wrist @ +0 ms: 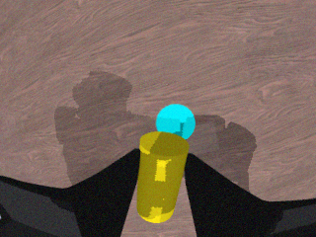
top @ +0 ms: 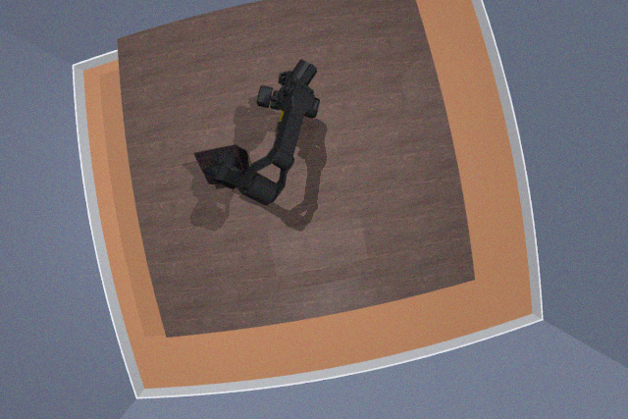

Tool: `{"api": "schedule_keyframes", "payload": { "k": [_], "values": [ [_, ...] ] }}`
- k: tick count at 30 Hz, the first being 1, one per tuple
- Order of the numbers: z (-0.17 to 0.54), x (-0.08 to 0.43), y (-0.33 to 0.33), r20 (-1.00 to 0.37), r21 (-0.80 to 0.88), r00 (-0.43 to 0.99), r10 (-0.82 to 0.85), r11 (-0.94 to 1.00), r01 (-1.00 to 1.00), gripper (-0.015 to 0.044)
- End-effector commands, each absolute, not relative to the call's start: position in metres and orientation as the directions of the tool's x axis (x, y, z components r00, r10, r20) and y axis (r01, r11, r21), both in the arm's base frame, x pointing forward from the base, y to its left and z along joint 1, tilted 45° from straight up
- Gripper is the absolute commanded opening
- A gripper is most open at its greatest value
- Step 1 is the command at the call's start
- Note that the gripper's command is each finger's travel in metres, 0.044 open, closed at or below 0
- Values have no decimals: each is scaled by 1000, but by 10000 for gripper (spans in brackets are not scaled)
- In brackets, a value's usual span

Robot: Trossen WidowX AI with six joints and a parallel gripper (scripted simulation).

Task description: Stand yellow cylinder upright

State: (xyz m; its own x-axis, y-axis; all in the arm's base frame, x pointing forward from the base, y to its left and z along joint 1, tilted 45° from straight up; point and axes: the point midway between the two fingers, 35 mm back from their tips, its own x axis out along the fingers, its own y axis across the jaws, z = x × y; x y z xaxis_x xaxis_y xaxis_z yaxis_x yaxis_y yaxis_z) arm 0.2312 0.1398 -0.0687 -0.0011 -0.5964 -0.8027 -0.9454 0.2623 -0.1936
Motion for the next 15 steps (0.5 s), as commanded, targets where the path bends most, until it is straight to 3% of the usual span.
{"api": "schedule_keyframes", "payload": {
  "k": [1,15],
  "values": [
    [-71,229,138,-822,-171,-18,-570,276,-946,105],
    [-79,227,134,-873,-116,-54,-485,314,-942,105]
  ]
}}
